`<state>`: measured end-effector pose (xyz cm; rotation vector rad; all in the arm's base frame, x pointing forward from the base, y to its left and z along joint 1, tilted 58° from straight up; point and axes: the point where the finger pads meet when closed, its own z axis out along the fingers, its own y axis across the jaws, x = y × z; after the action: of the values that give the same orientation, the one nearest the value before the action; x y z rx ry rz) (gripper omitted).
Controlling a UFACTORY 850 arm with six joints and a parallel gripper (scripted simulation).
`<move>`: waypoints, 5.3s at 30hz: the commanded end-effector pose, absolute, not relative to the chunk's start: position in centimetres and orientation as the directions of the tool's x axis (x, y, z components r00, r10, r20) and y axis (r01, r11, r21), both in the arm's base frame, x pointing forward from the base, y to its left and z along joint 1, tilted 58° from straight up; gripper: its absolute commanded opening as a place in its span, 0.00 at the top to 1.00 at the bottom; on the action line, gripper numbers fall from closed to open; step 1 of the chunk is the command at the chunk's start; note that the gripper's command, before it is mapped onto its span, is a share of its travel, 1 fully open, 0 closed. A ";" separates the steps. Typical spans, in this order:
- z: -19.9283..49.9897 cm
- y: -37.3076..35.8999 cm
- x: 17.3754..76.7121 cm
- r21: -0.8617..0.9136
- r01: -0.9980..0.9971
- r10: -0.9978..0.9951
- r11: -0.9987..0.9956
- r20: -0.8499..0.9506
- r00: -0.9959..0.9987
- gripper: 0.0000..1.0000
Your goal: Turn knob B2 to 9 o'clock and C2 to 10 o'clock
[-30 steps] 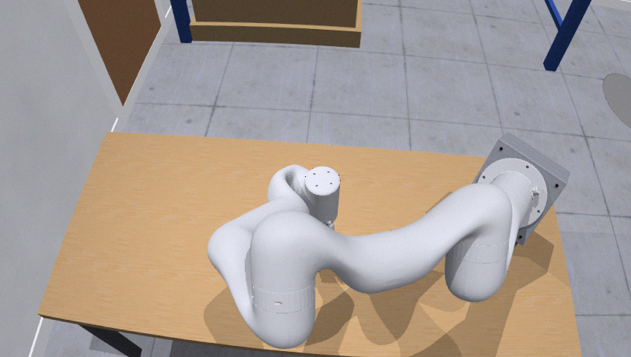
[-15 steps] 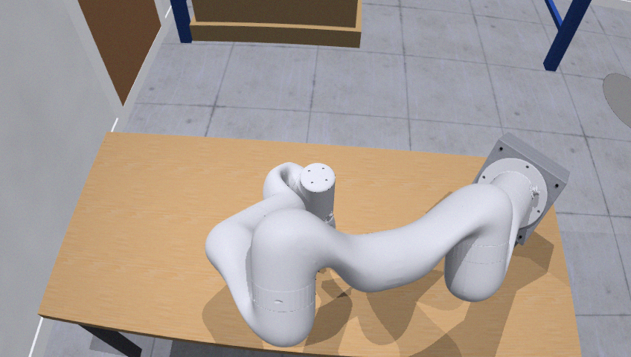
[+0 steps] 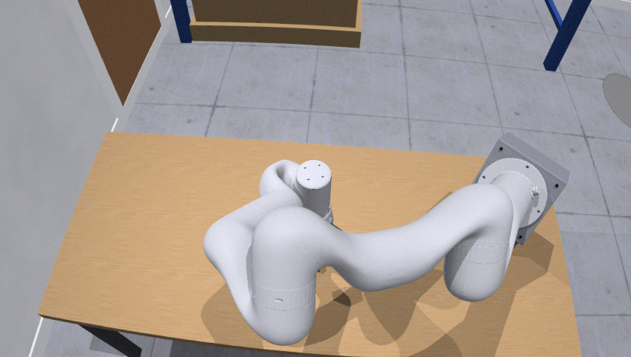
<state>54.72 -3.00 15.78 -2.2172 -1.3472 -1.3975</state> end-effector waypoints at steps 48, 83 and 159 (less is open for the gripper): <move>15.7 -2.9 54.9 0.294 0.772 0.595 -0.564 0.793 0.132 0.81; 13.8 -0.9 57.0 0.294 0.772 0.595 -0.564 0.793 0.132 0.81; 12.9 0.0 58.0 0.294 0.772 0.595 -0.564 0.793 0.132 0.81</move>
<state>57.91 -0.03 12.98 -2.2144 -1.3582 -1.4052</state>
